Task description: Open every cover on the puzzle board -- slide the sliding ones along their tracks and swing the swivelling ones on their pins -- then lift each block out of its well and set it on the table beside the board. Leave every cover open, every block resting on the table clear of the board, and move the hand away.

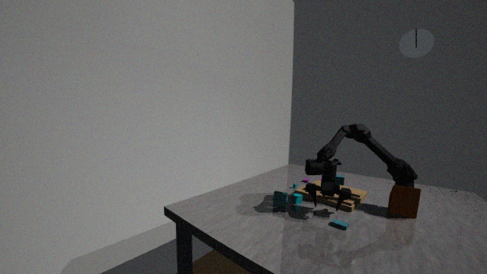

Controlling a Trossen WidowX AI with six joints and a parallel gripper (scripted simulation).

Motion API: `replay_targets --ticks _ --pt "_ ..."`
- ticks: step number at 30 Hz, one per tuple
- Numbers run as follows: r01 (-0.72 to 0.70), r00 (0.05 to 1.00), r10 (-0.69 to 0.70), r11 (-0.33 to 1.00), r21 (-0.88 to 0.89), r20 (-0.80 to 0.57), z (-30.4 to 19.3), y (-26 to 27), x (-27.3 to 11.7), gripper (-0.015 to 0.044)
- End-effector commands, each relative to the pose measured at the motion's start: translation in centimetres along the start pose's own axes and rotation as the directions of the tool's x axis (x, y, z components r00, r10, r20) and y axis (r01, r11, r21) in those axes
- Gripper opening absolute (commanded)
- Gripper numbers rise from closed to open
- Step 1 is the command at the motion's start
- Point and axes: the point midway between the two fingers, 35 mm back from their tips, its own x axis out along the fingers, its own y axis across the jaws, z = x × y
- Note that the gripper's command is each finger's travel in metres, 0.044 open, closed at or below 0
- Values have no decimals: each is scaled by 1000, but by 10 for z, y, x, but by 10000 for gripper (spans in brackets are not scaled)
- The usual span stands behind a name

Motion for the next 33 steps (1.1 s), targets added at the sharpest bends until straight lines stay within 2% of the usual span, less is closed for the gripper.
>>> replay_targets --ticks 1,21,23,27,33 --pt "6 1000 -6 1000 3 6 2 -2 -13 440" --pt "7 1000 -7 1000 0 5 1 0 -72 440" --pt "7 1000 -7 999 43 6 -3 0 -73 387" --pt "5 1000 -8 957 290 8 -26 2 -76 282" --pt "0 1000 -8 773 634 10 -60 8 -79 125"
